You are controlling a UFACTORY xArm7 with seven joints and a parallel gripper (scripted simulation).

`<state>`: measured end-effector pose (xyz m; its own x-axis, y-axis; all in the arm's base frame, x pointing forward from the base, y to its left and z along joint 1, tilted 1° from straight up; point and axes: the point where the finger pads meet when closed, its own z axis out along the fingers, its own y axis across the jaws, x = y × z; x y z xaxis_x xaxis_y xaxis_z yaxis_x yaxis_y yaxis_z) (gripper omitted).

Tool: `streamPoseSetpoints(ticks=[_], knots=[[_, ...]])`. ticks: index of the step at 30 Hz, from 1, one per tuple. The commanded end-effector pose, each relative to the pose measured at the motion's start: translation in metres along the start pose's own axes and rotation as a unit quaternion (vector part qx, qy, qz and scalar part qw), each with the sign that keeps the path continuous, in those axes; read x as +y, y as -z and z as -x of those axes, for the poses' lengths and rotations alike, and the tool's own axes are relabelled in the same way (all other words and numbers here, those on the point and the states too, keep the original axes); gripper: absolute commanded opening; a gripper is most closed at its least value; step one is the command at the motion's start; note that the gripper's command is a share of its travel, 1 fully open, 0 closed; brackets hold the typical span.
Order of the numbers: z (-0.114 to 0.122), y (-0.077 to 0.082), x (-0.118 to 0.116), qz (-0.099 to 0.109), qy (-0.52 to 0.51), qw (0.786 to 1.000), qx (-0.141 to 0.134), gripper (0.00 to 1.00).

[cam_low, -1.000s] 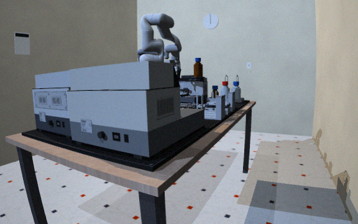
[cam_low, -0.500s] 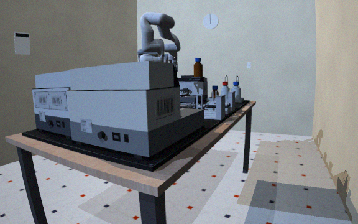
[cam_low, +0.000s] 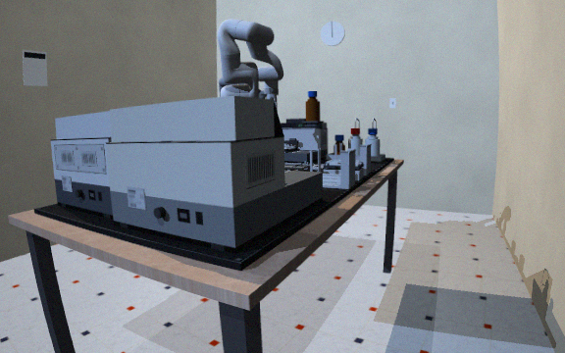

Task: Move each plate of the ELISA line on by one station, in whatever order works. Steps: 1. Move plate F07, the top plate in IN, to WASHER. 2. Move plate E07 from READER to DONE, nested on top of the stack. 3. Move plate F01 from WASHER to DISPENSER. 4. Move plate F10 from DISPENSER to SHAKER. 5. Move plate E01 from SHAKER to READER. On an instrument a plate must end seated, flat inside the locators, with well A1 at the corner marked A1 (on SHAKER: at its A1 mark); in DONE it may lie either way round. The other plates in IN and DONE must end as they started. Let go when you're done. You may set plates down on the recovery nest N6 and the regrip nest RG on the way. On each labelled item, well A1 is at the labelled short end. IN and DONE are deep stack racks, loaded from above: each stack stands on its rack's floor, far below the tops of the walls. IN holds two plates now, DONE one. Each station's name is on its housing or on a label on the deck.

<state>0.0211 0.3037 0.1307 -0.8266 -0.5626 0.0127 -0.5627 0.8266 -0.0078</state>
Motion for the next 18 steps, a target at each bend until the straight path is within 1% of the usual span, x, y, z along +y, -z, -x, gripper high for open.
streamPoseSetpoints(ticks=[1, 5, 13, 15, 17, 18], knots=[[0.003, 0.002, -0.005, 0.002, -0.032, 0.999, -0.002, 1.00], [0.011, 0.002, -0.016, 0.002, -0.112, 0.994, -0.002, 1.00], [0.026, 0.002, -0.036, 0.002, -0.115, 0.993, -0.002, 1.00], [0.030, 0.002, -0.042, 0.002, -0.154, 0.988, -0.002, 1.00], [0.030, 0.002, -0.042, 0.002, -0.154, 0.988, -0.002, 1.00], [0.032, 0.002, -0.044, 0.002, -0.174, 0.985, -0.002, 1.00]])
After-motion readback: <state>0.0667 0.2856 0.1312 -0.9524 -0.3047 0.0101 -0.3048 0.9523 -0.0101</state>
